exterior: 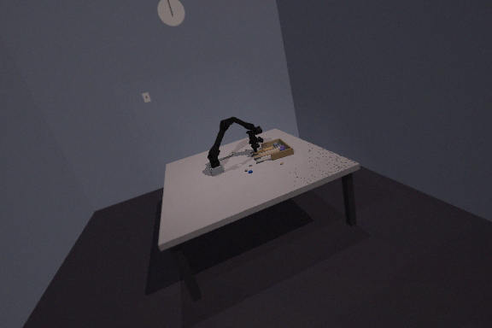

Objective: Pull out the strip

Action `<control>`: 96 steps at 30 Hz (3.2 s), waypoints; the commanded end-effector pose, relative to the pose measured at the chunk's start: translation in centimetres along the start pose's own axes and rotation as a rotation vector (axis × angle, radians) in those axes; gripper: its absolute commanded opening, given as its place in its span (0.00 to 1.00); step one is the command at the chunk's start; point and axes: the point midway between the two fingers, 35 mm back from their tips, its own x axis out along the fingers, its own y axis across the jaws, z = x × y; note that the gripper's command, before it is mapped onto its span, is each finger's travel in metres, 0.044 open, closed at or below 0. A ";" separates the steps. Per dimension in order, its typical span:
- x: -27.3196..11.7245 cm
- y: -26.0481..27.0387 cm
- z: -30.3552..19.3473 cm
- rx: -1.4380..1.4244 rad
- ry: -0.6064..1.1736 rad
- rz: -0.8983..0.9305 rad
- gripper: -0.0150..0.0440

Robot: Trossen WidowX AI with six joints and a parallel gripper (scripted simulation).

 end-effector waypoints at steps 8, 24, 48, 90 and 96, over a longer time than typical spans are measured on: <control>0.2 0.0 0.0 -0.003 -0.001 0.003 0.25; 0.3 0.1 0.1 -0.003 -0.001 0.003 0.25; 0.5 0.0 -3.4 -0.003 0.002 0.003 0.25; 0.7 0.1 -9.9 -0.003 0.007 0.003 0.25; 0.7 0.1 -10.8 -0.003 0.008 0.003 0.25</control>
